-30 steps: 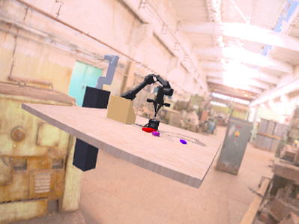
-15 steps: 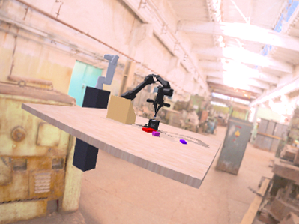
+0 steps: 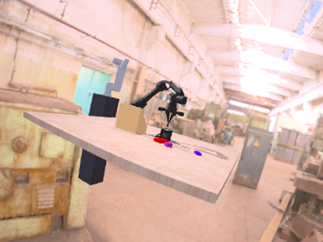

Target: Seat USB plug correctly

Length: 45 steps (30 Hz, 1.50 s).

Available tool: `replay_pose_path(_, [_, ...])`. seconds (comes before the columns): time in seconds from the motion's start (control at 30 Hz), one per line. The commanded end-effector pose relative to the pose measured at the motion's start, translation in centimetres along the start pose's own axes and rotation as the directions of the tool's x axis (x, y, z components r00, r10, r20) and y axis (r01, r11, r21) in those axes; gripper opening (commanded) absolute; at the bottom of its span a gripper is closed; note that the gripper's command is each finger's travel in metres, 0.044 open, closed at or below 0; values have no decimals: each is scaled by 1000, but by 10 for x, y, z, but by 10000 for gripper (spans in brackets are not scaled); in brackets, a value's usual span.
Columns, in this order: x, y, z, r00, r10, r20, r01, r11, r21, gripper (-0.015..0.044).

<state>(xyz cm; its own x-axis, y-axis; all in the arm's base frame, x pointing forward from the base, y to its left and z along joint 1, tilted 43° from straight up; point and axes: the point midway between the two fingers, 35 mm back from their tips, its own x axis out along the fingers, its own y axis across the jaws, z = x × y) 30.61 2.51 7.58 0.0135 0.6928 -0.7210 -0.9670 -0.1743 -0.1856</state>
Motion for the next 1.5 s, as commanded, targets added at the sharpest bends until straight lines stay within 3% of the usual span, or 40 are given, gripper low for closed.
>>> replay_pose_path(0.0, [1, 0, 1, 1000, 0, 7, 0, 1000, -4, 0])
replay_pose_path(1.47, [6, 0, 3, 999, 0, 45, 1, 1000, -7, 0])
